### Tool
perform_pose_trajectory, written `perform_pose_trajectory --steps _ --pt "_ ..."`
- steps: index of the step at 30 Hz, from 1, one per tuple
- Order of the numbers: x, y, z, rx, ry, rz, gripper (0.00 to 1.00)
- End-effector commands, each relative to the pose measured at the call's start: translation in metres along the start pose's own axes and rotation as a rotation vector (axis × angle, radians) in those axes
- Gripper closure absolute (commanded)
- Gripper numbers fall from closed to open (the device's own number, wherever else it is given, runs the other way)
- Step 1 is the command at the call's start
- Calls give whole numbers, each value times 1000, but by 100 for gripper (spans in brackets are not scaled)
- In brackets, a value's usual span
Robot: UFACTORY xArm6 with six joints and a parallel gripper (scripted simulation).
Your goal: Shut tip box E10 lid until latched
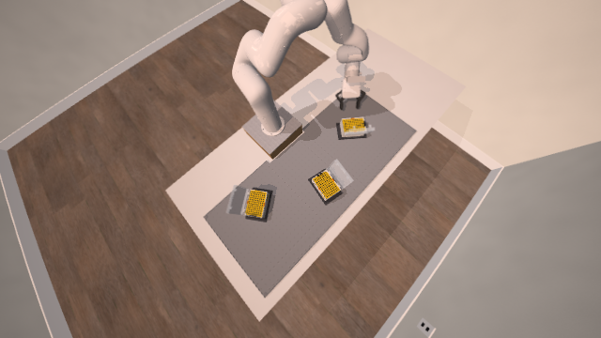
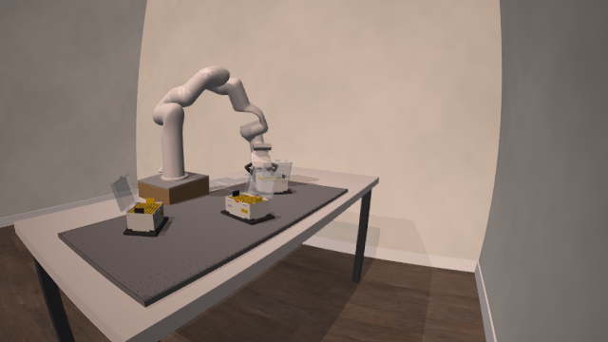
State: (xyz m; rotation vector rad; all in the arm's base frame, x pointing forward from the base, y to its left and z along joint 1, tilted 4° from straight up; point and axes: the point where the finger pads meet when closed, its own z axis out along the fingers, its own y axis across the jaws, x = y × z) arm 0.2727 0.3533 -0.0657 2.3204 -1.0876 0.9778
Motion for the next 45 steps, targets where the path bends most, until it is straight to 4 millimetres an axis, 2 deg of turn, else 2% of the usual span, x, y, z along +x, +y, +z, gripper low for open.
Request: perform_pose_trajectory --steps 1,5,10,12,27,29,43,45 --pt "0 -1 -2 3 -2 3 0" --pt "0 -1 -2 3 -2 3 0" --pt "18 -1 -19 3 -2 3 0" --pt "18 -1 -19 3 -2 3 0" --pt "71 -1 -72 3 -2 3 0" --pt "71 -1 -72 3 -2 3 0" --pt "121 -1 -122 3 -2 3 0" --pt "121 -1 -122 3 -2 3 0"
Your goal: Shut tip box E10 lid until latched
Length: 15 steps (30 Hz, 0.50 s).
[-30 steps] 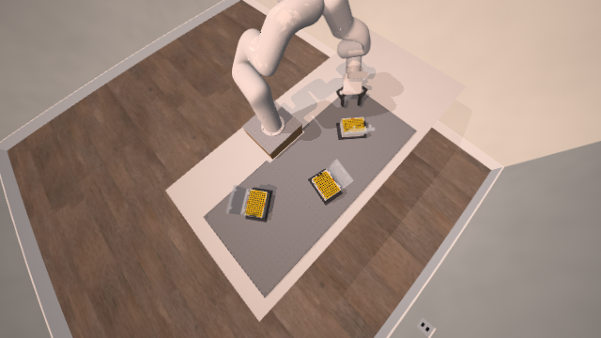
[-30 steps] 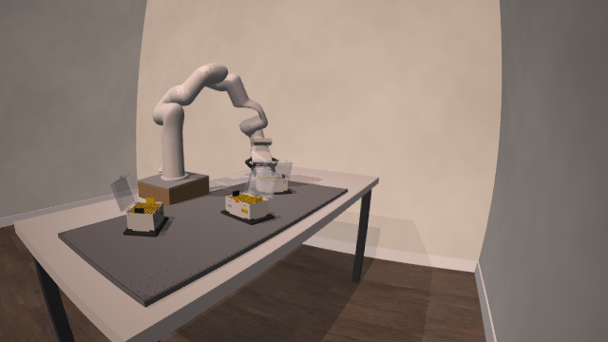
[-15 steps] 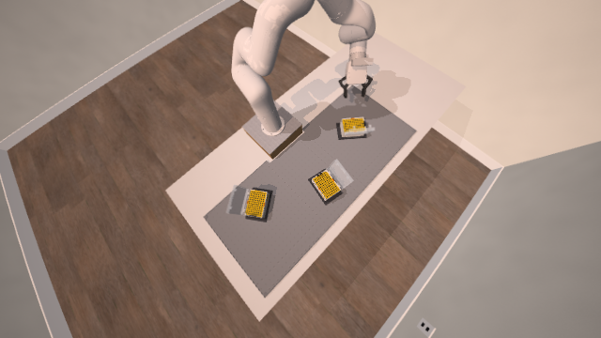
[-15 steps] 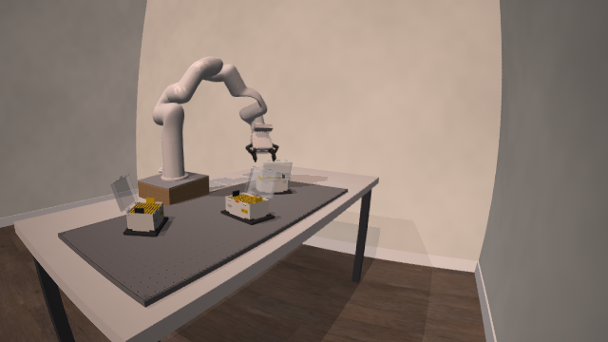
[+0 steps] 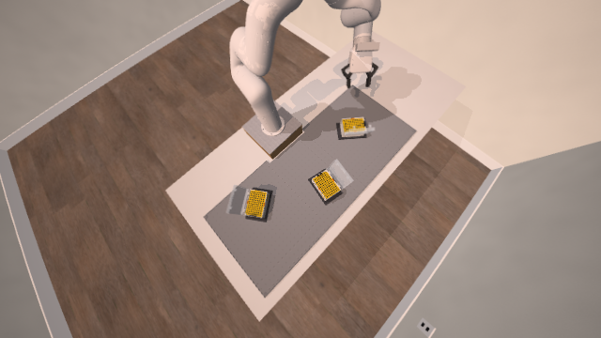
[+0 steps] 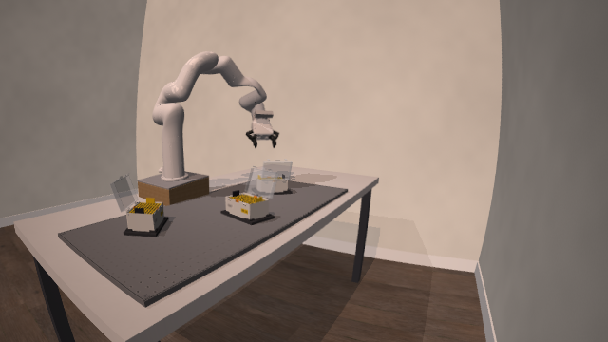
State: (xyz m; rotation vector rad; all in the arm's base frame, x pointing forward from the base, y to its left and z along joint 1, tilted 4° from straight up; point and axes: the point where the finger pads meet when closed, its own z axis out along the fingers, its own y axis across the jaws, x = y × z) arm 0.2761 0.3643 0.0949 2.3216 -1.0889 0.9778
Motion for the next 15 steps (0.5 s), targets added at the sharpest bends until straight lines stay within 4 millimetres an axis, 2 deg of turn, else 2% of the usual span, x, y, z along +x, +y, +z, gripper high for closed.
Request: perform_pose_trajectory --steps 1,3,15 --pt "7 -1 -8 2 -1 2 0" --pt "7 -1 -8 2 -1 2 0" --pt "50 -4 35 -255 -1 259 0"
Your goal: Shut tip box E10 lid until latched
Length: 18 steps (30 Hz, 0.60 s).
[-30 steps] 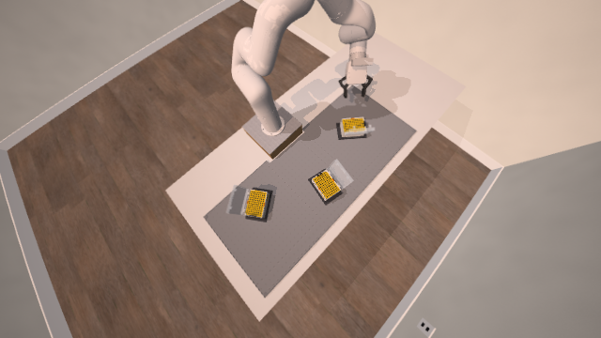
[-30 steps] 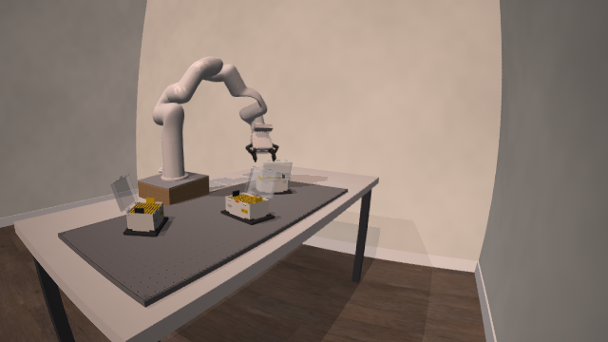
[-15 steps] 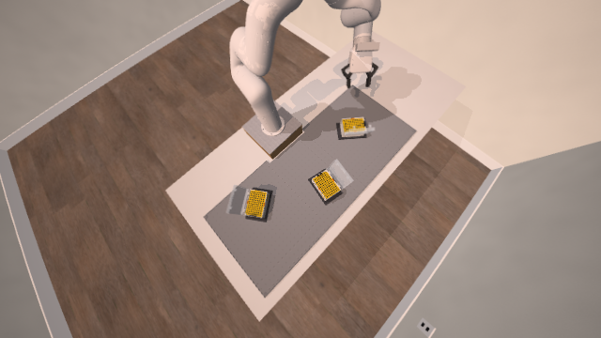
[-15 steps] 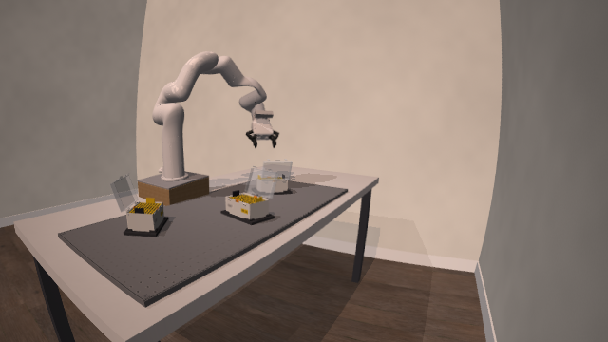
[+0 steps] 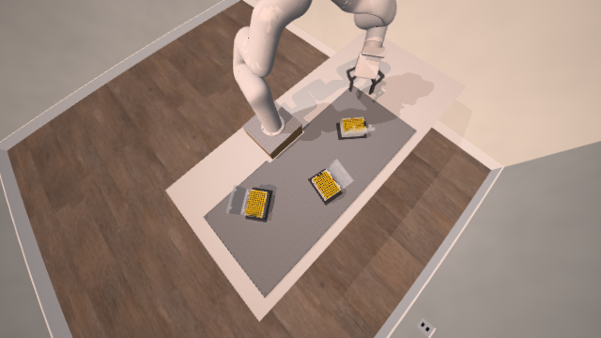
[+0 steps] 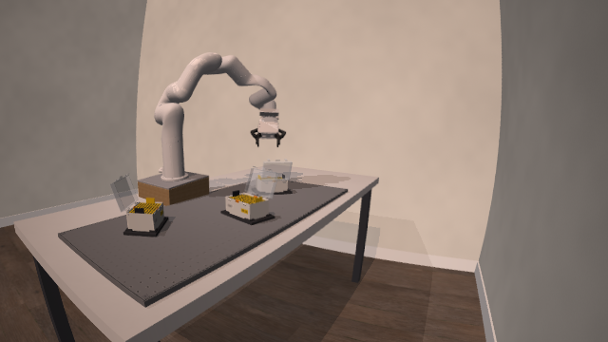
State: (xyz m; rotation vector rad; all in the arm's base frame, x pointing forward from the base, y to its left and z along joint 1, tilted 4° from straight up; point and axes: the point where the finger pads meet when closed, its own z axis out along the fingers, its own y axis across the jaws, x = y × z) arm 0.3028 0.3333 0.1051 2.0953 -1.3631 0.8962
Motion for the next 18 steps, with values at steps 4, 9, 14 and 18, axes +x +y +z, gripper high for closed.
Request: perform_pose_trajectory --steps 4,9,14,18 --pt "20 -11 17 -64 0 67 0" --pt "37 -19 34 -64 0 67 0" --pt "54 -27 51 -64 0 67 0" --pt "67 -33 64 -64 0 67 0"
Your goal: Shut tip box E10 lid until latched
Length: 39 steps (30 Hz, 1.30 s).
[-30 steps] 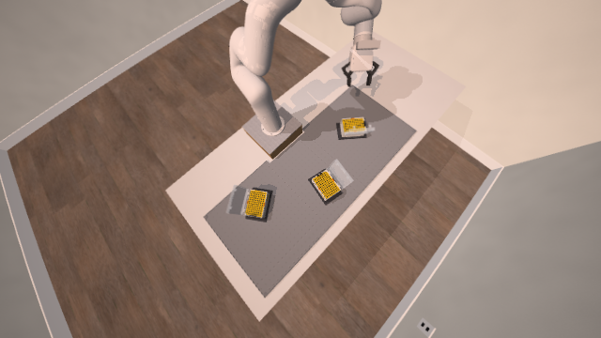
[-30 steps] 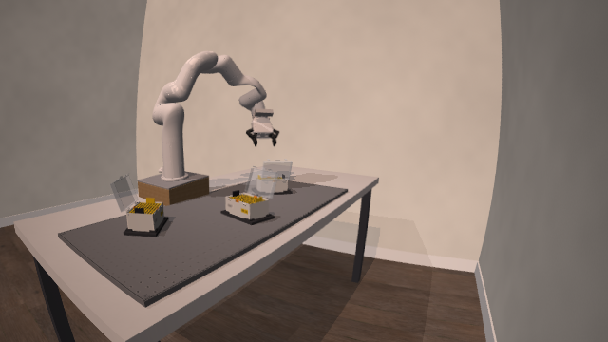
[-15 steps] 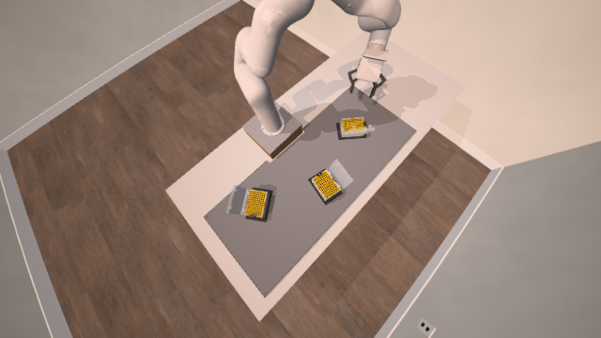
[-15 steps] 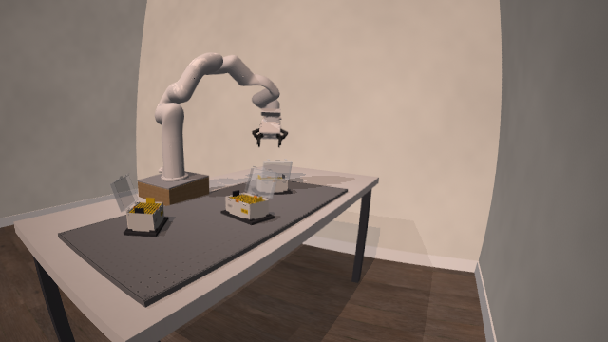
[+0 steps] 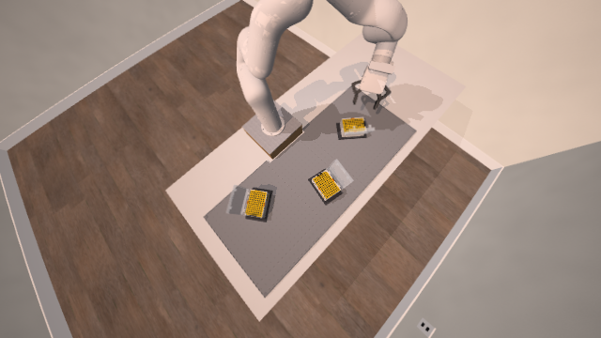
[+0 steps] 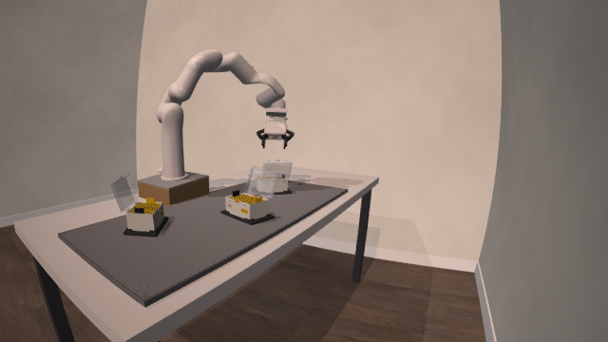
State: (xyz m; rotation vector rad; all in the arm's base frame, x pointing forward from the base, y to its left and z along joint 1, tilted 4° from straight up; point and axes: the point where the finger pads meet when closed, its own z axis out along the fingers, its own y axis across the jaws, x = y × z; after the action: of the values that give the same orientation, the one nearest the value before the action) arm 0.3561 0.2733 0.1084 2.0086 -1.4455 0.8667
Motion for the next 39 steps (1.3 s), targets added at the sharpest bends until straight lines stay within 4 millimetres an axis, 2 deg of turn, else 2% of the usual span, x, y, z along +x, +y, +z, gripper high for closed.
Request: perform_pose_trajectory --steps 1,7,12,25,34,36,39 --pt "12 -9 10 4 -4 3 0" --pt "27 -18 25 4 -4 3 0" --pt "27 -18 25 4 -3 3 0" --pt "66 -21 64 -253 -4 259 0" --pt "97 -23 96 -253 -4 260 0" --pt "97 -23 96 -253 -4 260 0" --pt "108 -24 106 -253 -3 260 0"
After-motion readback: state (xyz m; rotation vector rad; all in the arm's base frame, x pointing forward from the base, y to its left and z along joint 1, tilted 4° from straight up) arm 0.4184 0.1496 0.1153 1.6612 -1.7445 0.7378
